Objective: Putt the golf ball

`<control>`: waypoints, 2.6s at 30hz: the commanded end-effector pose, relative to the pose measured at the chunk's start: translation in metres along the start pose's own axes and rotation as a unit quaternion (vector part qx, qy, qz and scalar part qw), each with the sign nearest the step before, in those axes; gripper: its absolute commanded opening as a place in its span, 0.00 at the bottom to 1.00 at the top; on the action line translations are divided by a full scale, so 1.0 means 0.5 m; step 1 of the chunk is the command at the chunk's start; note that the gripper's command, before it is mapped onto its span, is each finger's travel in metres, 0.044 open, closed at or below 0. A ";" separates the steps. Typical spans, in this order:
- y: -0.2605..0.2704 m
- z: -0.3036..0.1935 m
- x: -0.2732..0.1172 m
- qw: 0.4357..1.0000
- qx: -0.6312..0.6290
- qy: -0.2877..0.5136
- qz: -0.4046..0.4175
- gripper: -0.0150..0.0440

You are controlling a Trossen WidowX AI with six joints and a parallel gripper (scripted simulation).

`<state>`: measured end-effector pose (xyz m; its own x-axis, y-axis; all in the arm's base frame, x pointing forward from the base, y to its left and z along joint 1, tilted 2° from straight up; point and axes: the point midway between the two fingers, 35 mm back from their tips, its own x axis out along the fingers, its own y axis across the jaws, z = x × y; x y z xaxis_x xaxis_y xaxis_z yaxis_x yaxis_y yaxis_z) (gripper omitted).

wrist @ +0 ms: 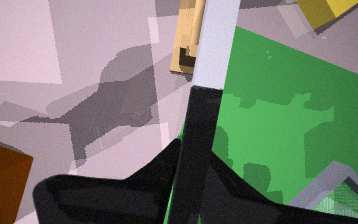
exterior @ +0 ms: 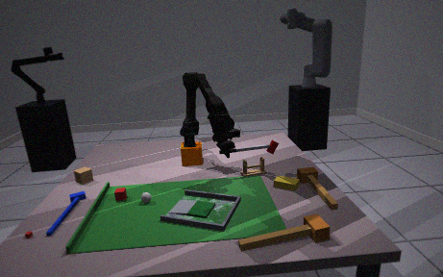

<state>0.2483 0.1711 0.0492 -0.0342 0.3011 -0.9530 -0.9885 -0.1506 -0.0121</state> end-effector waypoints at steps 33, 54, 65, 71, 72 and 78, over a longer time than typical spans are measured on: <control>-0.041 -0.288 -0.176 0.875 0.477 0.077 -0.021 0.25; 0.047 -0.486 -0.286 0.644 0.756 0.112 -0.021 0.25; 0.122 -0.563 -0.338 0.498 0.858 0.124 -0.017 0.25; 0.148 -0.584 -0.352 0.451 0.883 0.129 -0.013 0.25; 0.148 -0.584 -0.352 0.451 0.883 0.129 -0.013 0.25; 0.148 -0.592 -0.327 0.451 0.883 0.129 -0.013 0.25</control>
<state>0.2254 -0.1671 0.1216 -0.2202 0.1293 -0.9668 0.4234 0.9056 0.0247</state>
